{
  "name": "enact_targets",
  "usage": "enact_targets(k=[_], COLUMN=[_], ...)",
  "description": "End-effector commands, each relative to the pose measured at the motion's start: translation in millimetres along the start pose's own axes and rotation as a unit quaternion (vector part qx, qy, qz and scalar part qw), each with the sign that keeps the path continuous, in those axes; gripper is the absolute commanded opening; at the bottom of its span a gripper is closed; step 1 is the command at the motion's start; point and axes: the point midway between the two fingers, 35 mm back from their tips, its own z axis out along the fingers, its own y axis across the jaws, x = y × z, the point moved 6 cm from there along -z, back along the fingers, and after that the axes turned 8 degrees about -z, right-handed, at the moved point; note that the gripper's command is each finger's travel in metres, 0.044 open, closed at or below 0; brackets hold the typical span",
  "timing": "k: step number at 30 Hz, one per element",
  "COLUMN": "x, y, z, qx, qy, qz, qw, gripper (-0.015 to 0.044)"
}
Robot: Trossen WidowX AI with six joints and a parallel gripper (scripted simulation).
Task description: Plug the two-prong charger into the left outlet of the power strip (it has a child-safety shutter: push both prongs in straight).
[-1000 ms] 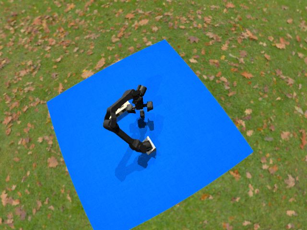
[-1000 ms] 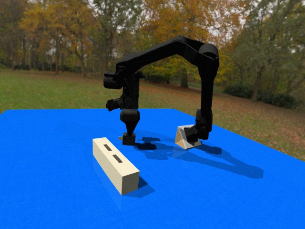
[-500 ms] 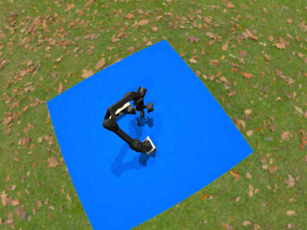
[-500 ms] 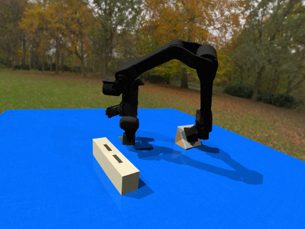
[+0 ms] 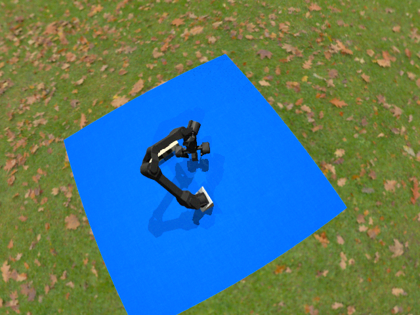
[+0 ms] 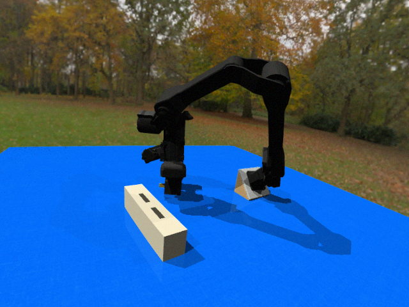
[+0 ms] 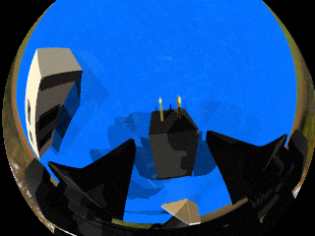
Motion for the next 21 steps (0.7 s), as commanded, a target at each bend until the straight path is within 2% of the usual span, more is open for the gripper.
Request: enact_targets(k=[1,6,11,15,21], x=[0,0,0,0,3], y=[0,0,0,0,0], z=[0,0,0,-8,-36], qx=[0.000,0.000,0.000,0.000,0.000], qy=[0.000,0.000,0.000,0.000,0.000], qz=[-0.001,-0.001,-0.001,0.000,0.002], qw=[1.000,1.000,1.000,1.000,1.000], gripper=[0.0256,0.0125,0.0092,0.0000,0.0000])
